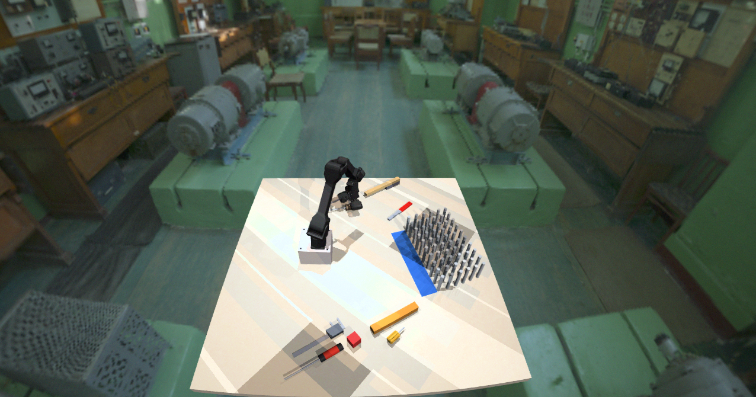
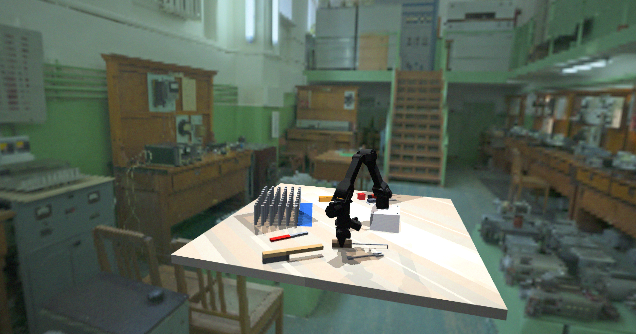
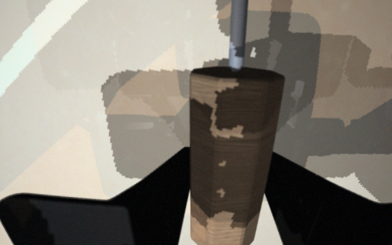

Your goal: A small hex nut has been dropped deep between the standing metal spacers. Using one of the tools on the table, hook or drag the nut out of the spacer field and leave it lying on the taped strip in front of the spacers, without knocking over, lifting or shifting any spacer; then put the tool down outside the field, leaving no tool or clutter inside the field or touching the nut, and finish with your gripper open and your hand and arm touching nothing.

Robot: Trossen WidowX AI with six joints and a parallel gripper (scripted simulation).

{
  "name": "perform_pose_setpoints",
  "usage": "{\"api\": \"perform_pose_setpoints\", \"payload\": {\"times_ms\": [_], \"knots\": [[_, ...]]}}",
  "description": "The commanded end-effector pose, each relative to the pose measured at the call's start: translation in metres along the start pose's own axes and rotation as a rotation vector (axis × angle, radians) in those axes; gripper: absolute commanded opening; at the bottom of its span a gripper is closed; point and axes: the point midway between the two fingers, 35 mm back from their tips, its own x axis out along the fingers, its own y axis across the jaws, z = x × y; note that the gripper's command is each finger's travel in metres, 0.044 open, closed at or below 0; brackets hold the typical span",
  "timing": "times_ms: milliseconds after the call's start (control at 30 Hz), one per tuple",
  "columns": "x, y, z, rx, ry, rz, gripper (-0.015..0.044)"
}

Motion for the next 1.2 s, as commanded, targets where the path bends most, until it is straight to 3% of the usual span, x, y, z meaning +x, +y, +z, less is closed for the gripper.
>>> {"api": "perform_pose_setpoints", "payload": {"times_ms": [0, 267, 833, 1033, 1167], "knots": [[0.006, 0.002, 0.002, 0.000, 0.000, 0.001, 0.0000], [0.006, 0.002, 0.002, 0.000, 0.000, 0.000, 0.0000], [0.002, 0.001, 0.001, 0.000, 0.000, -0.002, 0.0440], [-0.065, -0.001, -0.001, 0.001, 0.001, -0.003, 0.0440], [-0.068, -0.001, -0.001, 0.000, 0.001, -0.003, 0.0440]]}}
